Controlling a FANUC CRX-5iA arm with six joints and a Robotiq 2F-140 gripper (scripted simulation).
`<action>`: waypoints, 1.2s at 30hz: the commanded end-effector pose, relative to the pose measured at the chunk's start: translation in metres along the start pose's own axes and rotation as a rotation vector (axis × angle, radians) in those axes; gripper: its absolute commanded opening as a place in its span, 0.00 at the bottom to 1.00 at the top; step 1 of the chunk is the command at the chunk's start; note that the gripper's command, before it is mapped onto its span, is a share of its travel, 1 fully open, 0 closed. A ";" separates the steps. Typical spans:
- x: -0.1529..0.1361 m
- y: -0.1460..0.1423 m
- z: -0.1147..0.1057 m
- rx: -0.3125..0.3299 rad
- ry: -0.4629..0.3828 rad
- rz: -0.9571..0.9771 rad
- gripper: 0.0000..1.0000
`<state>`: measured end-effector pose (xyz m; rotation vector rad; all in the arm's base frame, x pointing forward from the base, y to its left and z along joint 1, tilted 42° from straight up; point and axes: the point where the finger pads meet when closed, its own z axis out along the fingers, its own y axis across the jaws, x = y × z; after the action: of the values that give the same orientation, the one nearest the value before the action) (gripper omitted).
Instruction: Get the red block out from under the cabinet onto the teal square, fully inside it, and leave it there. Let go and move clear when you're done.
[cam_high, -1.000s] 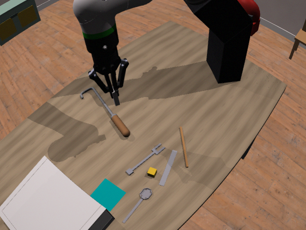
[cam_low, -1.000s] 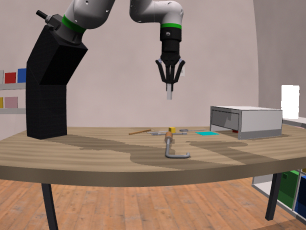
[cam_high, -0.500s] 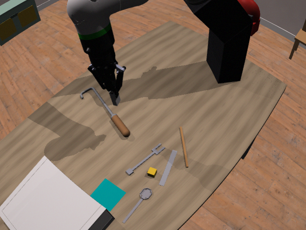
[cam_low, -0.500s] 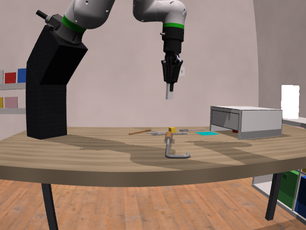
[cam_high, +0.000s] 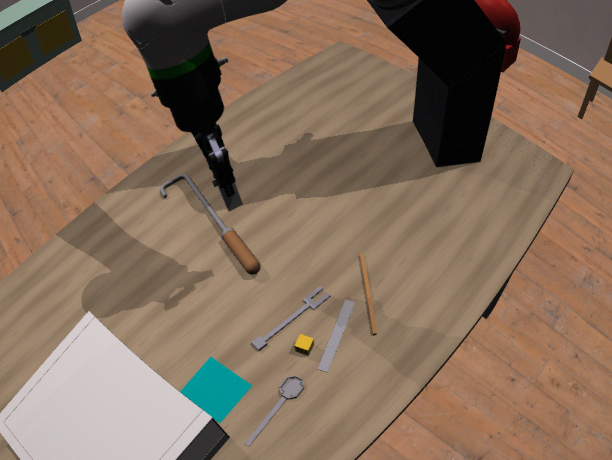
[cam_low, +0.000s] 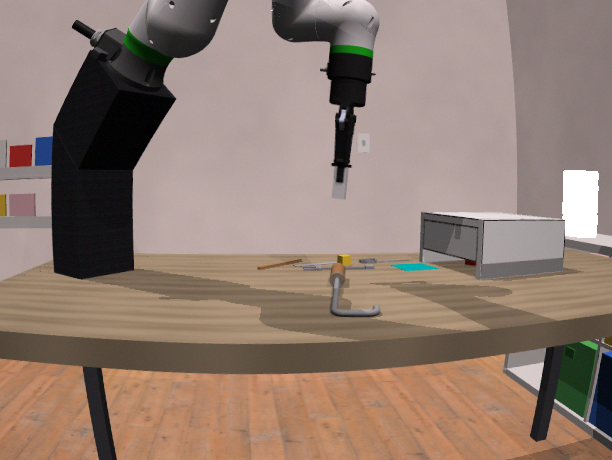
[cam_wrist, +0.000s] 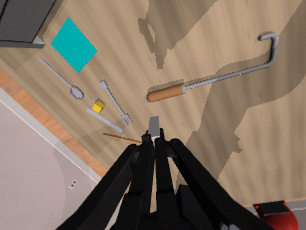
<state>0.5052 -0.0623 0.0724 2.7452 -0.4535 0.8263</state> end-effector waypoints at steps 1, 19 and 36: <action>0.000 0.000 0.000 -0.001 0.032 0.277 0.00; 0.000 0.000 0.000 0.022 0.043 1.136 0.00; 0.000 0.000 0.000 0.010 0.141 1.446 0.00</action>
<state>0.5058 -0.0608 0.0735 1.9866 -2.4246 1.0955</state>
